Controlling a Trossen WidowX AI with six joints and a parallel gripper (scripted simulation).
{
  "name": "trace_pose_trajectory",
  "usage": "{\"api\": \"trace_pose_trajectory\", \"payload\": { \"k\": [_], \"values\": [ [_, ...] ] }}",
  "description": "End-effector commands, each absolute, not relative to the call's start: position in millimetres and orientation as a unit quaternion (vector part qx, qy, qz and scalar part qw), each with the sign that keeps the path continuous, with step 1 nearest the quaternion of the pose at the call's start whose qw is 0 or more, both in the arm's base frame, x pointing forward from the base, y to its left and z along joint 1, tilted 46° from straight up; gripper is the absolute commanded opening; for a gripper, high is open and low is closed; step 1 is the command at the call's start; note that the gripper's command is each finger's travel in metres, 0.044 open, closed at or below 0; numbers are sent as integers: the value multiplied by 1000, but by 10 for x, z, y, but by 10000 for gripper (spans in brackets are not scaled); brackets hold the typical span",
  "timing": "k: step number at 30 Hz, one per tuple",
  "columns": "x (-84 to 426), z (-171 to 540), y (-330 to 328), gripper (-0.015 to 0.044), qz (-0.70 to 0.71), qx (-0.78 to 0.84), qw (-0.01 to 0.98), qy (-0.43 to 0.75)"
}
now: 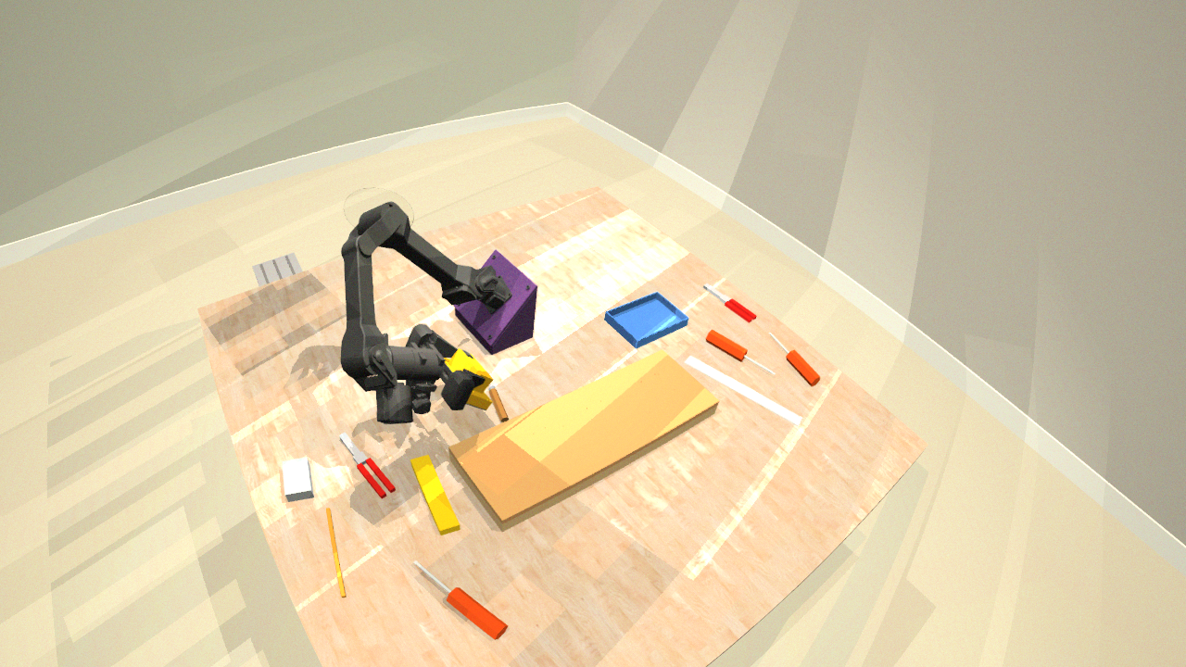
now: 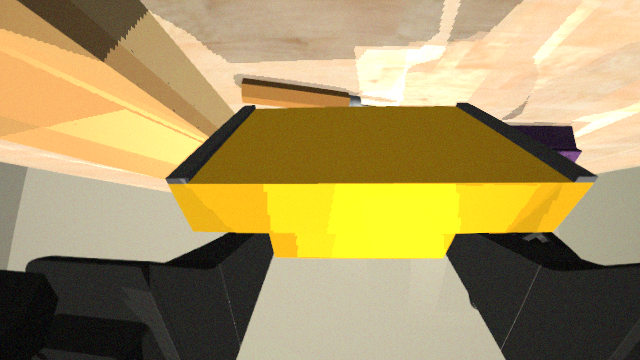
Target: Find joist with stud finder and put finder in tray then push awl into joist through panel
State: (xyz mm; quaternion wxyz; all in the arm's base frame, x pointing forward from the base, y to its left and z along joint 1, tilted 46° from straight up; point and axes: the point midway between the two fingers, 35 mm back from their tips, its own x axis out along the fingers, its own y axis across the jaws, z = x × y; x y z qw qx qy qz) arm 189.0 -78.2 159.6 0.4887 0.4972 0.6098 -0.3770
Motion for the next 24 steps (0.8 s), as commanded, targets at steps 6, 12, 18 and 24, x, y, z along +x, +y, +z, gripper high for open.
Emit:
{"api": "trace_pose_trajectory", "payload": {
  "k": [6,12,18,24],
  "values": [
    [1941,1503,-844,0,-376,499,486,611],
    [1918,1452,-910,0,-377,499,487,610],
    [1935,1367,-1007,0,-379,500,488,607],
    [1903,1349,-1032,26,-380,500,489,605]
  ]
}}
